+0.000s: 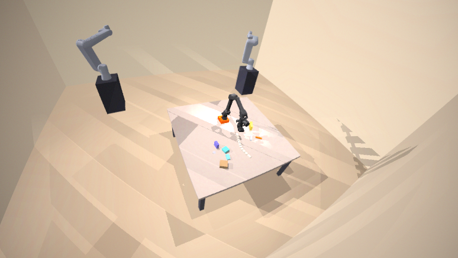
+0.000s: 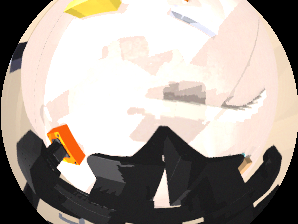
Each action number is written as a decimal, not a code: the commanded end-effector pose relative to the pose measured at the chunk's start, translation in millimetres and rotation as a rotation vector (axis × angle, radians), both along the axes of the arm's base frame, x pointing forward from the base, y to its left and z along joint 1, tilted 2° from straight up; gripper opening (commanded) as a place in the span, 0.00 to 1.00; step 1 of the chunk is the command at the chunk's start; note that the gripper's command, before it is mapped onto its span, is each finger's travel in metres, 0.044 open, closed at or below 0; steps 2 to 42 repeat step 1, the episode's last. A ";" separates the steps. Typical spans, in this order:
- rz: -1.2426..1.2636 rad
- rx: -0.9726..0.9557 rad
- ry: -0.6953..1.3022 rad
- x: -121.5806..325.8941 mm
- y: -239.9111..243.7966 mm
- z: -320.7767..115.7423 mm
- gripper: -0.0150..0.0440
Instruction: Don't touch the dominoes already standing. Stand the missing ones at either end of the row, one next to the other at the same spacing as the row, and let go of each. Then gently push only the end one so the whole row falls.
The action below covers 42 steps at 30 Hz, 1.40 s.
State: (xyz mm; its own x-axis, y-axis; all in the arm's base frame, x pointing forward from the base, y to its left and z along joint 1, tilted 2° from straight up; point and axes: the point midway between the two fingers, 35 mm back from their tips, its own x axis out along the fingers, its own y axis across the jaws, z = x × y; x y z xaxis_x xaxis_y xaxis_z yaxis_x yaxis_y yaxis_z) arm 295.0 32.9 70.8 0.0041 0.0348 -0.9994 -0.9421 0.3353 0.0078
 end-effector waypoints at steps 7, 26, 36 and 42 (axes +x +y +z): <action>0.003 -0.004 0.000 0.3 -0.6 0.6 0.25; 0.003 -0.004 0.000 0.3 -0.6 0.6 0.25; 0.003 -0.004 0.000 0.3 -0.6 0.6 0.25; 0.003 -0.004 0.000 0.3 -0.6 0.6 0.25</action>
